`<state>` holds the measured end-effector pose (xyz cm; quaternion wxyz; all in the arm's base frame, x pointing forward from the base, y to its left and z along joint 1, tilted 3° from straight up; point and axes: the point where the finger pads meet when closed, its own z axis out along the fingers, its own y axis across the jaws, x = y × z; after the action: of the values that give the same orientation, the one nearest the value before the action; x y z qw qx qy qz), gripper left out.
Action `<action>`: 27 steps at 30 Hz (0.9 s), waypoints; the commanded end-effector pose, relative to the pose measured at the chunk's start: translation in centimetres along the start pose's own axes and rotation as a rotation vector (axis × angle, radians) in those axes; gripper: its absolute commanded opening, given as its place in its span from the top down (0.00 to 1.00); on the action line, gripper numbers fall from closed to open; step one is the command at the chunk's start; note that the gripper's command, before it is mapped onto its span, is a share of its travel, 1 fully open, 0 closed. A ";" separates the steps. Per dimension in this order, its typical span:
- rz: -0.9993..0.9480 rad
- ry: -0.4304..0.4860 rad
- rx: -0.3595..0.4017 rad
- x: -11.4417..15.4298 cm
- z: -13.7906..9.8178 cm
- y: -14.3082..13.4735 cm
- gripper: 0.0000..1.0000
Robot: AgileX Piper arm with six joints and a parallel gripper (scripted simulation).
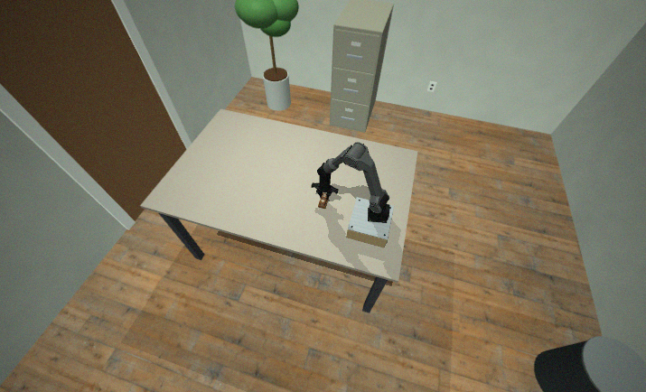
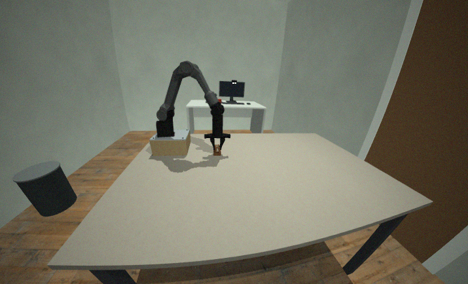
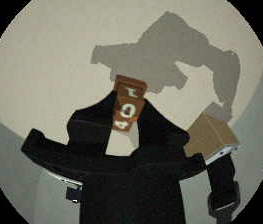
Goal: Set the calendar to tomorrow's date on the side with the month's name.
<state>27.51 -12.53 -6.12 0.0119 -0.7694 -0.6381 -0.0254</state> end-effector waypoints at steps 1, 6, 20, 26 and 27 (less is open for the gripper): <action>0.000 0.000 -0.002 0.0 0.0 0.1 0.64; 0.000 0.000 -0.002 0.0 0.0 0.1 0.64; 0.000 0.000 -0.002 0.0 0.0 0.1 0.64; 0.001 0.000 -0.001 0.0 0.2 0.1 0.64; 0.001 0.000 0.000 0.0 0.2 0.1 0.64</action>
<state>27.54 -12.53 -6.22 0.0116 -0.7696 -0.6380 -0.0255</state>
